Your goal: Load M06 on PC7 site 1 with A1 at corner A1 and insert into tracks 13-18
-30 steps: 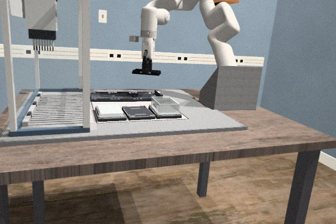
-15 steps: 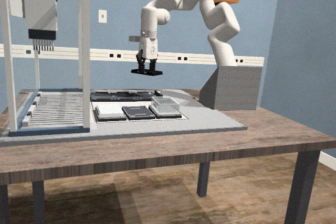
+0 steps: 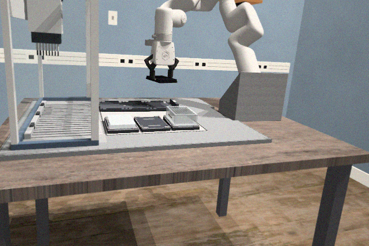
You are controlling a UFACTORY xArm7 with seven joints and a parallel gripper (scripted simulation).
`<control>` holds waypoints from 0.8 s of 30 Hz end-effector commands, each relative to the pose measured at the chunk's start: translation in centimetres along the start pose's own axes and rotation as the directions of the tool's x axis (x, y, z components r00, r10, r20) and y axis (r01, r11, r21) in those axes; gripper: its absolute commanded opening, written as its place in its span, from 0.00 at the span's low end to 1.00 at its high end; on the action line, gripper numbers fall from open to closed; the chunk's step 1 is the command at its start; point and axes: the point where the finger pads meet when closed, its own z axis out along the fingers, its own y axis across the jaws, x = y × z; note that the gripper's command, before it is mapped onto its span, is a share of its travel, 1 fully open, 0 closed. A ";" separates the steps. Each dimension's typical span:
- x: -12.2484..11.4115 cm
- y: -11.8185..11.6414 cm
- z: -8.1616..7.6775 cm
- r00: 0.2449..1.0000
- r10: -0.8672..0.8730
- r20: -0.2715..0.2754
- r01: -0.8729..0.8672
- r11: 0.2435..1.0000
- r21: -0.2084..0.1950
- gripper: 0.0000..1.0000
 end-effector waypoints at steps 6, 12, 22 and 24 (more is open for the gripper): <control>0.0 -0.1 -0.1 0.968 0.253 -0.006 -0.253 0.968 0.009 0.00; 0.0 -0.1 -0.1 0.957 0.289 -0.006 -0.289 0.957 0.010 0.00; 0.0 -0.1 -0.1 0.958 0.288 -0.006 -0.288 0.958 0.009 0.00; 0.0 -0.1 -0.1 0.958 0.288 -0.006 -0.288 0.958 0.009 0.00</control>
